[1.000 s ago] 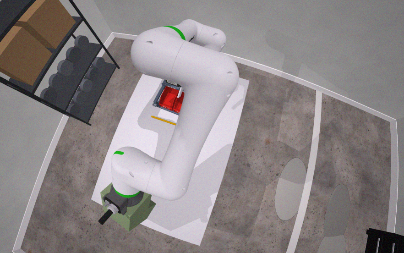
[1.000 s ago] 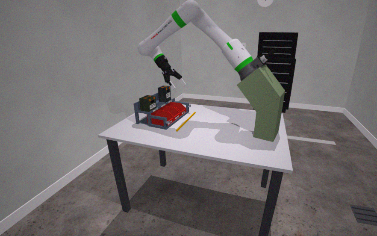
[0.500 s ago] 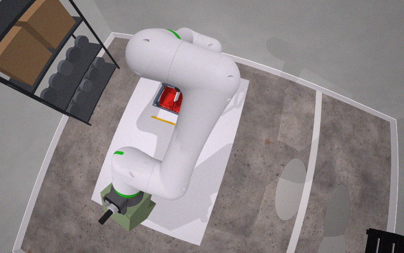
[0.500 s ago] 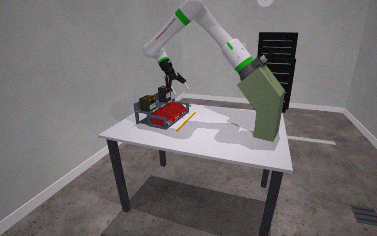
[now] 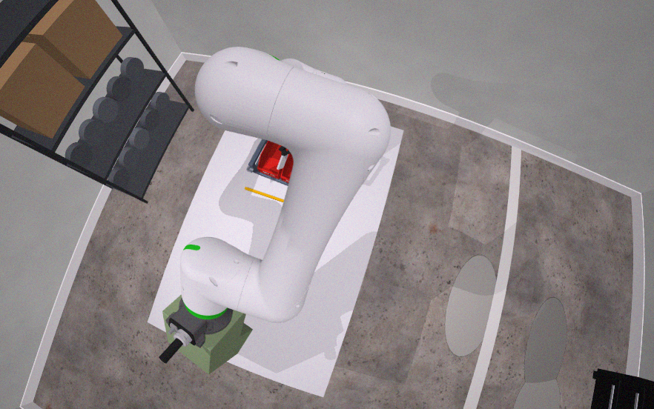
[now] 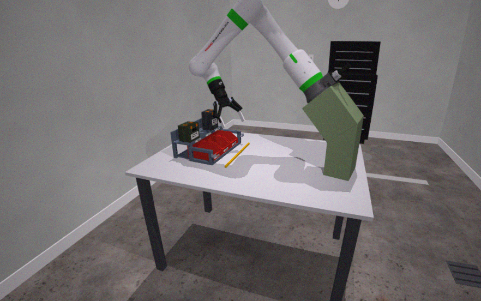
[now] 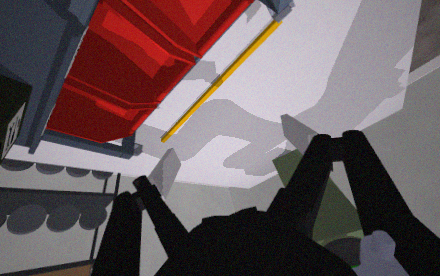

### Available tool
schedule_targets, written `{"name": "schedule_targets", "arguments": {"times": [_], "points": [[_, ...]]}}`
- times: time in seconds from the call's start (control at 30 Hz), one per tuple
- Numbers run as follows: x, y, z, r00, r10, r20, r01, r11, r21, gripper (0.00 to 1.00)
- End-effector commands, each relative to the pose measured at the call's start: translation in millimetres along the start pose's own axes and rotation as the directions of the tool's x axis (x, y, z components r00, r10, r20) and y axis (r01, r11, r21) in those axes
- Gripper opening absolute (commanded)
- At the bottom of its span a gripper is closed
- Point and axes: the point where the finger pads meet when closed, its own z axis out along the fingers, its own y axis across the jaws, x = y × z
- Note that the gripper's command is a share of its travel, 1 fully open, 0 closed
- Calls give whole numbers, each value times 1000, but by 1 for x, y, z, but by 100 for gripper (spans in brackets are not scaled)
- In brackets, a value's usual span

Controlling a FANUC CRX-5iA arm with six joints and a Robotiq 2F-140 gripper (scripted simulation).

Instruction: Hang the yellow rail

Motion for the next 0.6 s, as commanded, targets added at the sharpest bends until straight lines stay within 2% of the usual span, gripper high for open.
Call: {"name": "schedule_targets", "arguments": {"times": [0.0,0.23,0.4,0.57], "points": [[0,-2,6,999,21,-31,-21,1000,3,100],[0,-2,6,999,21,-31,-21,1000,3,100],[-12,-18,73,975,194,-105,-186,979,77,100],[-12,-18,73,975,194,-105,-186,979,77,100]]}}
